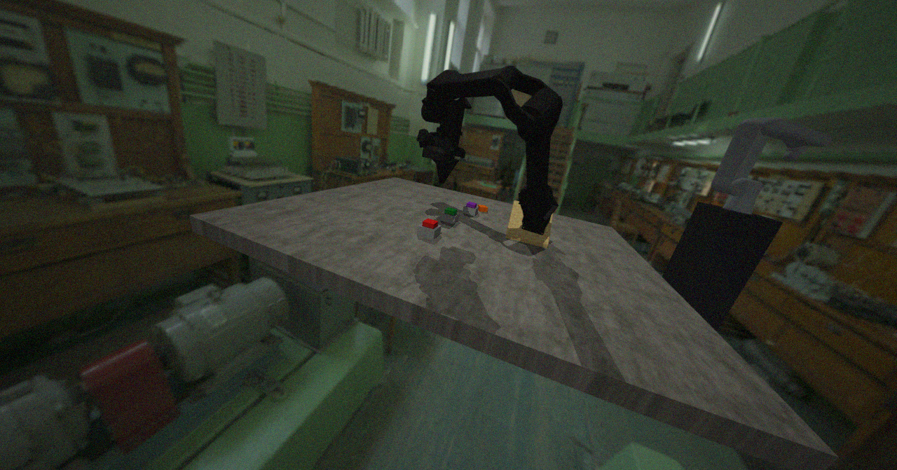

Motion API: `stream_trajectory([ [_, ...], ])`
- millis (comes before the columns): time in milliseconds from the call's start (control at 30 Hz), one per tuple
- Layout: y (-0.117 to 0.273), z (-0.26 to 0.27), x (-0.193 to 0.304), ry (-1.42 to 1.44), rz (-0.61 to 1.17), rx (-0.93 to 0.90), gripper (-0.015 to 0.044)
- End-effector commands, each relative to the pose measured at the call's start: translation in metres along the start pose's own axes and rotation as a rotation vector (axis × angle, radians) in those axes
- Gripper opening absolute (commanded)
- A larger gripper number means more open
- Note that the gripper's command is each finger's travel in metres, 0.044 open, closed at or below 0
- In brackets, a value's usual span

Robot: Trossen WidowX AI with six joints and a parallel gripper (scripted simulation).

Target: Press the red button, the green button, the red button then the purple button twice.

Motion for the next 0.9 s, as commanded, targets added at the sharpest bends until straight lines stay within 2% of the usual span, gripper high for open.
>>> stream_trajectory([
  [0,-0.004,-0.07,0.004,-0.017,0.019,-0.012,0.002],
  [67,-0.006,-0.087,0.007,-0.015,0.02,-0.017,0.002],
  [267,-0.008,-0.087,0.007,-0.015,0.02,-0.017,0.002],
  [467,-0.065,-0.086,0.008,-0.014,0.019,-0.019,0.002],
  [867,-0.078,-0.085,0.008,-0.014,0.019,-0.019,0.002],
])
Point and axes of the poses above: the point midway between the two fingers, 35 mm back from their tips, its own y axis back along the fingers, its own z axis across the jaws, x = y × z, the point moved 10 cm from there along y, back along the fingers, and after that the axes turned 6 degrees about -y, right-handed, at the moved point
